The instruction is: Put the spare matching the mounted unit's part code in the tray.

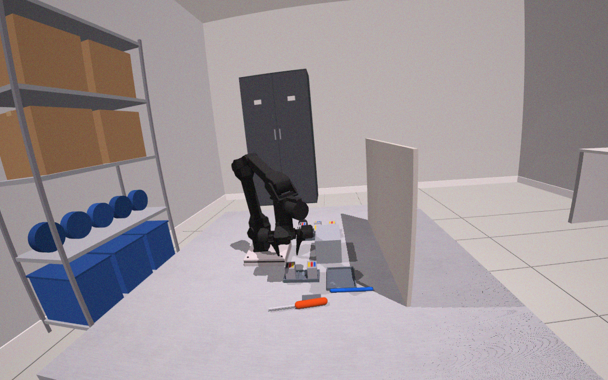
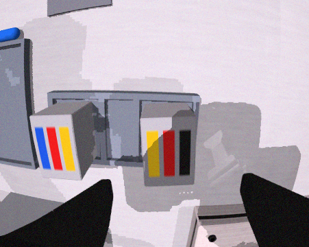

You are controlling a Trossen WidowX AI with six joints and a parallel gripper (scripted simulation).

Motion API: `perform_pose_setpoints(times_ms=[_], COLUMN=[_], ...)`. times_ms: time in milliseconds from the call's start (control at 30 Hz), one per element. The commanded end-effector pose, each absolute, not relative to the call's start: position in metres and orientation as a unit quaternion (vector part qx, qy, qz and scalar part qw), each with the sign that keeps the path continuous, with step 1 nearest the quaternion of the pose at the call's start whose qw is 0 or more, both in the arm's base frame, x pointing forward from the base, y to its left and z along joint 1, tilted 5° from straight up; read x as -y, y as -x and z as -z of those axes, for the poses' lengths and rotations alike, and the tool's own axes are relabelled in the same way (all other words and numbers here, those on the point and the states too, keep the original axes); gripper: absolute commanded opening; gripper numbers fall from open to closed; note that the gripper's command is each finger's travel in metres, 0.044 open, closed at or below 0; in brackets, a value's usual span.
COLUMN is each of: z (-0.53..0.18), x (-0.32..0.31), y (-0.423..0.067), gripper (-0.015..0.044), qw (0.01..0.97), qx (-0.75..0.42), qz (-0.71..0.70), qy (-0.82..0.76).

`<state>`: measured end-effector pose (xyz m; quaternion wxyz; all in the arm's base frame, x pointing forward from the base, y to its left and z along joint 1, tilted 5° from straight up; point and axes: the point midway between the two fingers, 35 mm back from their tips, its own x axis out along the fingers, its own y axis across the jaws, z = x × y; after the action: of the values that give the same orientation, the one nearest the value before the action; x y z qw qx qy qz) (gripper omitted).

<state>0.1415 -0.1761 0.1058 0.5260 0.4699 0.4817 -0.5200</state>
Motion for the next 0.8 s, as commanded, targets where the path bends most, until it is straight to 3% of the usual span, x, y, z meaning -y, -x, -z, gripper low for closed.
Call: perform_pose_setpoints(times_ms=[0, 767], z=[-0.100, -0.062], x=[0.177, 0.181], y=[-0.142, -0.144], gripper=[0.0300, 0.0300], qw=[0.527, 0.527], qx=[-0.483, -0.483], qz=[0.517, 0.517], qy=[-0.470, -0.470])
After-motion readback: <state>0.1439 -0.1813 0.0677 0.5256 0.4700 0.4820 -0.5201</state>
